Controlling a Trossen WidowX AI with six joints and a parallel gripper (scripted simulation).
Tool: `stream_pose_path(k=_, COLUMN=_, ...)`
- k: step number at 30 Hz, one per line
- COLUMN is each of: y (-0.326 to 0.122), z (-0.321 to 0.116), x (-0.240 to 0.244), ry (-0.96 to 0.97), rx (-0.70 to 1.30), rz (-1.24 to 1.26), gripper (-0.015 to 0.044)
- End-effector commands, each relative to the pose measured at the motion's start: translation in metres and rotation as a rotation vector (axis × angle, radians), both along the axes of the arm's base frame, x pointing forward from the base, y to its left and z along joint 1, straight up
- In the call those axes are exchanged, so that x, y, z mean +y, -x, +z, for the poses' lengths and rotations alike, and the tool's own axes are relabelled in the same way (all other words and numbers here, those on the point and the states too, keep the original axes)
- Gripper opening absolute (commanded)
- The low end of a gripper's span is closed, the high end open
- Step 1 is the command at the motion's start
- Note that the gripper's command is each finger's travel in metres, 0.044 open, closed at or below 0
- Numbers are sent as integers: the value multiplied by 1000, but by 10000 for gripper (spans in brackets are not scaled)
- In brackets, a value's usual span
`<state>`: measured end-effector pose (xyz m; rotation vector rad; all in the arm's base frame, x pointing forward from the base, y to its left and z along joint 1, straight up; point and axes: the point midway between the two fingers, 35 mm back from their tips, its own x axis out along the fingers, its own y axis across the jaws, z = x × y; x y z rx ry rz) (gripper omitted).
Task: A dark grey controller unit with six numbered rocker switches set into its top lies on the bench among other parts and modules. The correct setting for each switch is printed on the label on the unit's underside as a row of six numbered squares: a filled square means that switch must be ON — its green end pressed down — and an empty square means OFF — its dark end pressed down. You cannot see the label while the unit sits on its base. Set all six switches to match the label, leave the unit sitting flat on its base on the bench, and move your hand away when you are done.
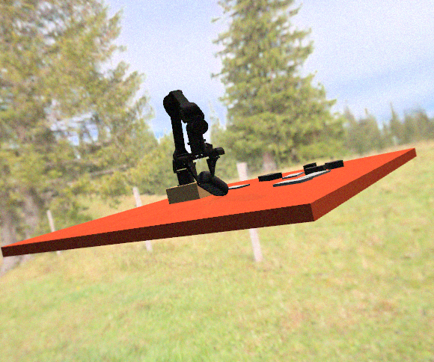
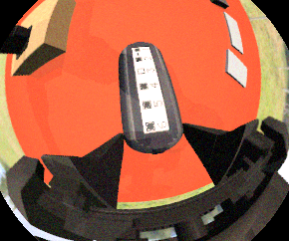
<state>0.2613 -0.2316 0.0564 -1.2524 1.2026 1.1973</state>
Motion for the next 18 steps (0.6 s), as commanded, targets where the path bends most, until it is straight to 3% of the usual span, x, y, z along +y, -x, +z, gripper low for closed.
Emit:
stream_pose_path(k=1, y=0, z=3, x=5, ry=-5, rx=0, rz=2, gripper=335)
stream_pose_path(k=18, y=0, z=12, x=16, ry=-6, rx=0, rz=2, gripper=335)
